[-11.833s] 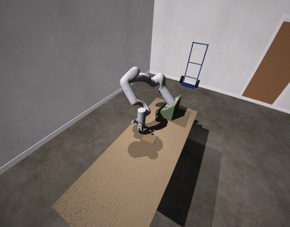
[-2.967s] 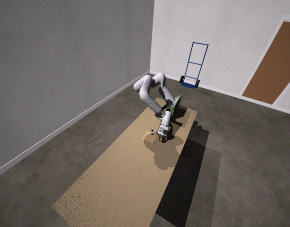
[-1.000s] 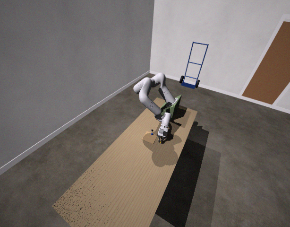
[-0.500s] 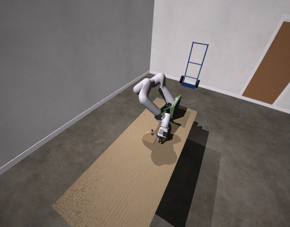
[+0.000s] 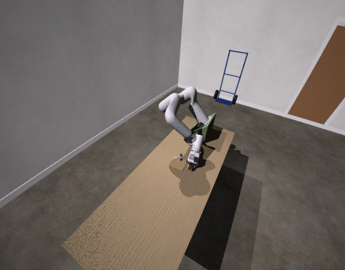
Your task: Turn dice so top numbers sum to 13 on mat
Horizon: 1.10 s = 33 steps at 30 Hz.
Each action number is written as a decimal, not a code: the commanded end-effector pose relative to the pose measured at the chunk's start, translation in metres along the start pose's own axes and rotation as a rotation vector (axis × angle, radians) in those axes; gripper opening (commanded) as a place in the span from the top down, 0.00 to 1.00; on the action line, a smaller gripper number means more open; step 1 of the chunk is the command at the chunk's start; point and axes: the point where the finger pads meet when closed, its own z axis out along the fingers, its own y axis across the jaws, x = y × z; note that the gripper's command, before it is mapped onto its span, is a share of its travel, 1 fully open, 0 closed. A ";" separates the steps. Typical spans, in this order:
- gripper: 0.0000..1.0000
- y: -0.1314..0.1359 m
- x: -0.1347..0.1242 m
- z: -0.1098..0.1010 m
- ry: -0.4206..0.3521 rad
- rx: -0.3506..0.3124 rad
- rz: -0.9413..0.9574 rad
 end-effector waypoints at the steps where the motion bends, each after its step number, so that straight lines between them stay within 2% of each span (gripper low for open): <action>1: 0.89 0.000 0.001 0.000 0.001 0.000 0.000; 24: 0.89 0.000 0.001 0.000 0.001 0.000 0.000; 25: 0.85 0.000 0.001 0.000 0.001 0.000 0.000; 29: 0.85 0.000 0.001 0.000 0.001 0.000 0.000; 30: 0.81 0.000 0.001 0.000 0.001 0.000 0.000; 32: 0.81 0.000 0.001 0.000 0.001 0.000 0.000; 33: 0.77 0.000 0.001 0.000 0.001 0.000 0.000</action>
